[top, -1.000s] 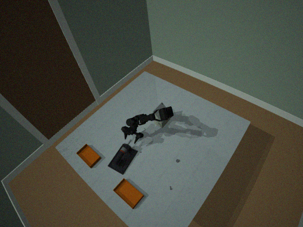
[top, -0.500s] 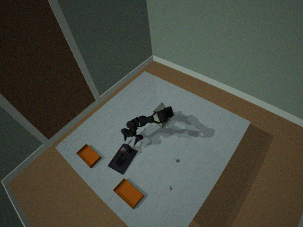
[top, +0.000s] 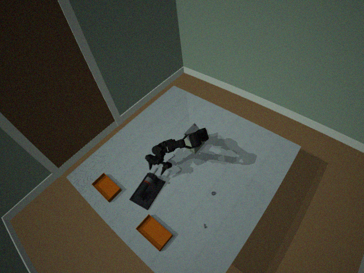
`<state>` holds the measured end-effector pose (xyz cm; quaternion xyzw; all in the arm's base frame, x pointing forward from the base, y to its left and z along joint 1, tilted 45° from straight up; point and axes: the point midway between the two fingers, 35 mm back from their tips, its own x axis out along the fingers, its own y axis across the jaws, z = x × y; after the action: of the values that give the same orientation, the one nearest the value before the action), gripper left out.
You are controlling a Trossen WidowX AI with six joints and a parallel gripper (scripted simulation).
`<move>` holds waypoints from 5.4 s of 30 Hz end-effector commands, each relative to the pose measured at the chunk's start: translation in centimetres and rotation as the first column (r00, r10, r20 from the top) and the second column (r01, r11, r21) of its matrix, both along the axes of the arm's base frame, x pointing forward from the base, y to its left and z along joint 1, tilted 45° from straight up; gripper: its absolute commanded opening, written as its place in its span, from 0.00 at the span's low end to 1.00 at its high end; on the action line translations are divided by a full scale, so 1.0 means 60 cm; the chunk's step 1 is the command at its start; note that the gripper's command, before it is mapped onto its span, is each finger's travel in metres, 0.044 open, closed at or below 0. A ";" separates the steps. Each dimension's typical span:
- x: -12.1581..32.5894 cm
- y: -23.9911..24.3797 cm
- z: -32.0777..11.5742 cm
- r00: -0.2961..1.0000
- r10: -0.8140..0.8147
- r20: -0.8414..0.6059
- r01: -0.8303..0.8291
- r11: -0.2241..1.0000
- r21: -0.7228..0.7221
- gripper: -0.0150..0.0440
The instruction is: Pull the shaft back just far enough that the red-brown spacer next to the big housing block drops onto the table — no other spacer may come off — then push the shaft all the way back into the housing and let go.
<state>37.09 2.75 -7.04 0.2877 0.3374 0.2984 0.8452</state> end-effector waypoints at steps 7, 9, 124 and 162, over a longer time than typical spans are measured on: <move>0.001 0.000 -0.001 1.000 -0.004 -0.003 0.004 1.000 0.000 1.00; 0.001 0.000 -0.001 1.000 -0.004 -0.003 0.004 1.000 0.000 1.00; -0.010 0.011 -0.017 1.000 -0.004 -0.003 0.004 1.000 0.001 0.25; -0.016 0.009 -0.018 1.000 -0.004 -0.003 0.004 1.000 0.001 0.25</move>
<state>36.24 3.29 -8.13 0.2904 0.3388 0.2946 0.8450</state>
